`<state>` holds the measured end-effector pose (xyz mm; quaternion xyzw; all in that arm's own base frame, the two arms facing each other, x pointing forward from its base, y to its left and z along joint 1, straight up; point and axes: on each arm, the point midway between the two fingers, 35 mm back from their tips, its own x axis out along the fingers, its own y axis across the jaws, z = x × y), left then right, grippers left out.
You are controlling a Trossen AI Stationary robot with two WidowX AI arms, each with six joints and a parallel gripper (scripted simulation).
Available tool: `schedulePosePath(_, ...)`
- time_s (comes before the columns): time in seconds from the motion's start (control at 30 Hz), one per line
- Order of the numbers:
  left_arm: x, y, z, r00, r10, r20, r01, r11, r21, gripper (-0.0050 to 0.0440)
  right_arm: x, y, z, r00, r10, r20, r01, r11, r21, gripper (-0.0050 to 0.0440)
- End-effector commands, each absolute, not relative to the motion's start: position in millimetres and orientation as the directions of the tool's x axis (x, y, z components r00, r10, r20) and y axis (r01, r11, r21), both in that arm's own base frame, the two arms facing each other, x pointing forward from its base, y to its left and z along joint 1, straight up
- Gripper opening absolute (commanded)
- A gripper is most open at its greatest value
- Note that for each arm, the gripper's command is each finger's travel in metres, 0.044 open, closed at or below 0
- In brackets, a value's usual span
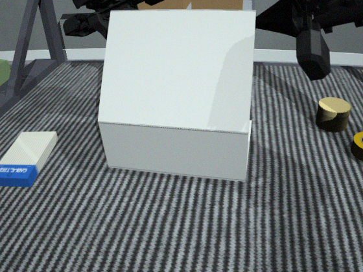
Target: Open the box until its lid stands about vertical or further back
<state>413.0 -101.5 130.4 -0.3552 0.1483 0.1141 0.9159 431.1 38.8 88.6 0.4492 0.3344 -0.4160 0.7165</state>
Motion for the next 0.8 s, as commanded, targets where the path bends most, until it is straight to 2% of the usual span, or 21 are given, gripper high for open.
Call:
schedulePosePath(0.0,415,-102,143,0.940,0.099,-0.326,-0.295,0.714,-0.635,0.0005,440,42,100,0.456,-0.292,-0.841,0.885,0.247,0.395,0.0060)
schedulePosePath(0.53,415,-102,143,0.940,0.099,-0.326,-0.295,0.714,-0.635,0.0005,448,44,103,0.466,-0.290,-0.836,0.880,0.246,0.405,0.0060)
schedulePosePath(0.77,415,-102,143,0.940,0.099,-0.326,-0.295,0.714,-0.635,0.0005,443,43,87,0.440,-0.294,-0.848,0.892,0.250,0.376,0.0060)
